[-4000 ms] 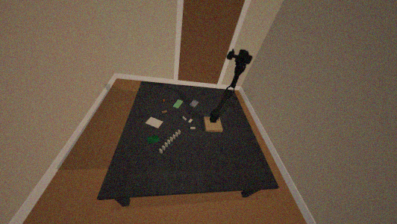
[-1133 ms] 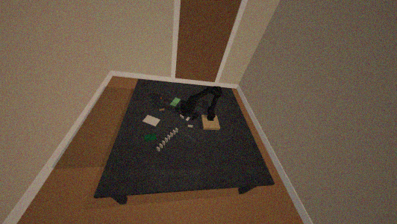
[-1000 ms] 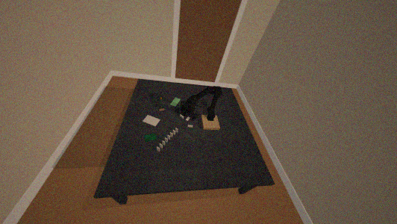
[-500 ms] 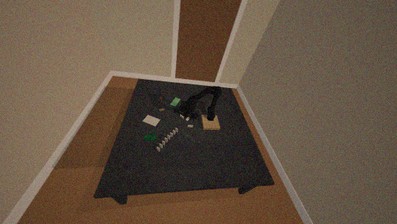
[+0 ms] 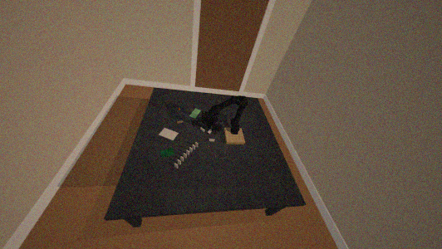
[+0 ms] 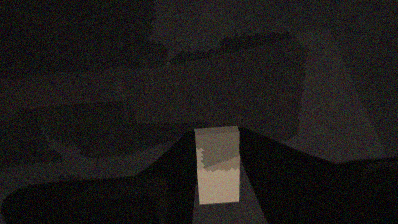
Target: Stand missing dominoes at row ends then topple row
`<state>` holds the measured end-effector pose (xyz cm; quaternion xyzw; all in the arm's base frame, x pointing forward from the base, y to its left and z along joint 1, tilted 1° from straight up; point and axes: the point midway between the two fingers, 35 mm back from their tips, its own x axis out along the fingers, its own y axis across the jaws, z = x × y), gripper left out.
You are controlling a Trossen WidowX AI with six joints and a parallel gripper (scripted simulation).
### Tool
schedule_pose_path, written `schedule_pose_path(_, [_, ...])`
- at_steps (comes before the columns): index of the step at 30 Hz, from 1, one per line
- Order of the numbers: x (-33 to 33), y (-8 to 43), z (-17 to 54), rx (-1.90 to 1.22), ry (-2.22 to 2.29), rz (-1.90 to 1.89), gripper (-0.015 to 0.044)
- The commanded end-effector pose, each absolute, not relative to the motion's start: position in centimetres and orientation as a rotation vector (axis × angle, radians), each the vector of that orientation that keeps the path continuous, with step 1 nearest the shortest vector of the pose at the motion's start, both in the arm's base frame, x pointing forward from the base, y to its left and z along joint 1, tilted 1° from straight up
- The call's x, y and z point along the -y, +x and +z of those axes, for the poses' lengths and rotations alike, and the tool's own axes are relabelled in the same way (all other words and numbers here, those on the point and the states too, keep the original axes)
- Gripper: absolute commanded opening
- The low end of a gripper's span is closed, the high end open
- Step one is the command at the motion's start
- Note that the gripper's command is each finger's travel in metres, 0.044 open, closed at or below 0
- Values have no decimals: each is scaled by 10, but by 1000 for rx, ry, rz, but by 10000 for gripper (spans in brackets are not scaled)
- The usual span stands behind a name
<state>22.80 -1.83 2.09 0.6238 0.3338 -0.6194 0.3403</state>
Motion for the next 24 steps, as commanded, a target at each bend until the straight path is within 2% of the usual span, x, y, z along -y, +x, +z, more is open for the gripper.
schedule_pose_path(1, [20,232,58,-859,1641,-1588,107])
schedule_pose_path(11, [27,229,167,-859,1641,-1588,107])
schedule_pose_path(17, [24,230,168,-876,1617,-1567,107])
schedule_pose_path(24, [-25,251,170,-1090,1284,-1262,107])
